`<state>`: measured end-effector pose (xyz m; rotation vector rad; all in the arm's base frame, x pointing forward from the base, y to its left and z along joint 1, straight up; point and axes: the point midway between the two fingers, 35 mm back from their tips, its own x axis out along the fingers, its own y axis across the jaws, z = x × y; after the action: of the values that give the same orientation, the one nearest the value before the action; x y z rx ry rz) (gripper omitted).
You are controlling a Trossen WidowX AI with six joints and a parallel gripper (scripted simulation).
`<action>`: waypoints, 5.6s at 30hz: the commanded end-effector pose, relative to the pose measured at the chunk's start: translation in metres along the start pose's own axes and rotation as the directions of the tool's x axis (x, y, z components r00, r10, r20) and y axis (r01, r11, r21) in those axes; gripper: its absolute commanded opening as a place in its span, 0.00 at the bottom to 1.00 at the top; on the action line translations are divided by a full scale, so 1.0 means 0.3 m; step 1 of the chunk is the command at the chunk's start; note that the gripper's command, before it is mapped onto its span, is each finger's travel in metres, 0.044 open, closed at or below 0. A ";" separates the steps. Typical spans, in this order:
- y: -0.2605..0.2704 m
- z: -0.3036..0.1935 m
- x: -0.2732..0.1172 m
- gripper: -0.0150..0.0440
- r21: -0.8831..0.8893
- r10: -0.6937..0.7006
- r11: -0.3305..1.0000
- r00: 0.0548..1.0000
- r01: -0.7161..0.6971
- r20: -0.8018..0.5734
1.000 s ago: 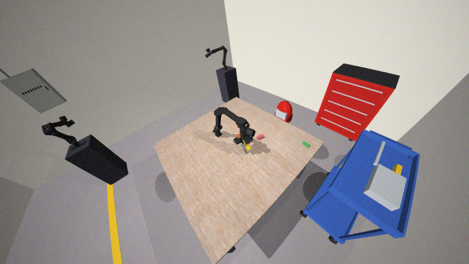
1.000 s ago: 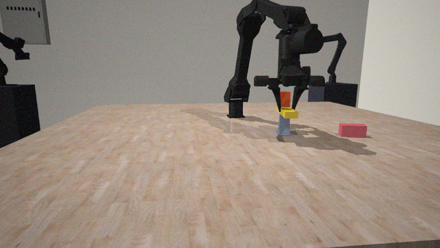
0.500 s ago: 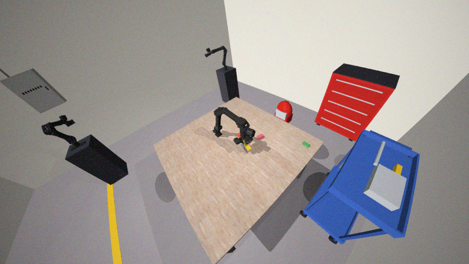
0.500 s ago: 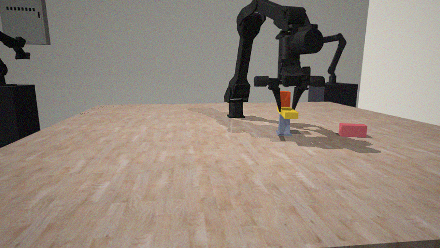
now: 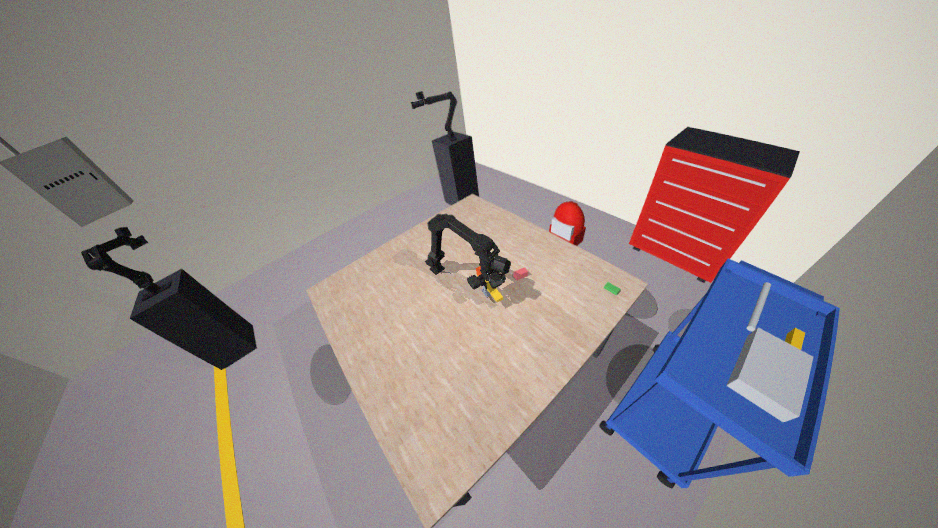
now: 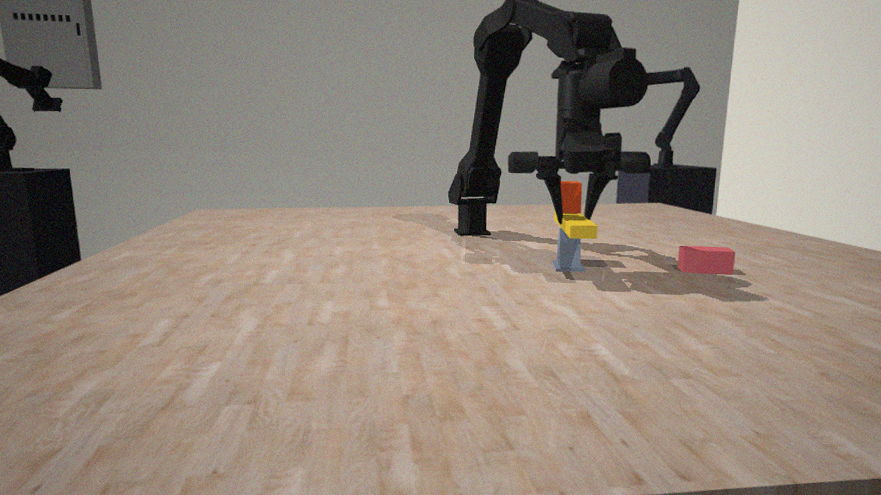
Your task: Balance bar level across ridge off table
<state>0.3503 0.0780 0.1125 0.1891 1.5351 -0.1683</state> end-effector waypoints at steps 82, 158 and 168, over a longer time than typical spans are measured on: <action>0.000 0.001 0.001 0.54 0.000 0.000 1.000 1.000 0.000 0.001; 0.000 -0.002 -0.331 1.00 0.001 0.013 1.000 1.000 -0.013 0.027; 0.000 -0.002 -0.331 1.00 0.001 0.013 1.000 1.000 -0.013 0.027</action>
<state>0.3469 0.0771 0.2111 0.1964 1.5068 -0.1604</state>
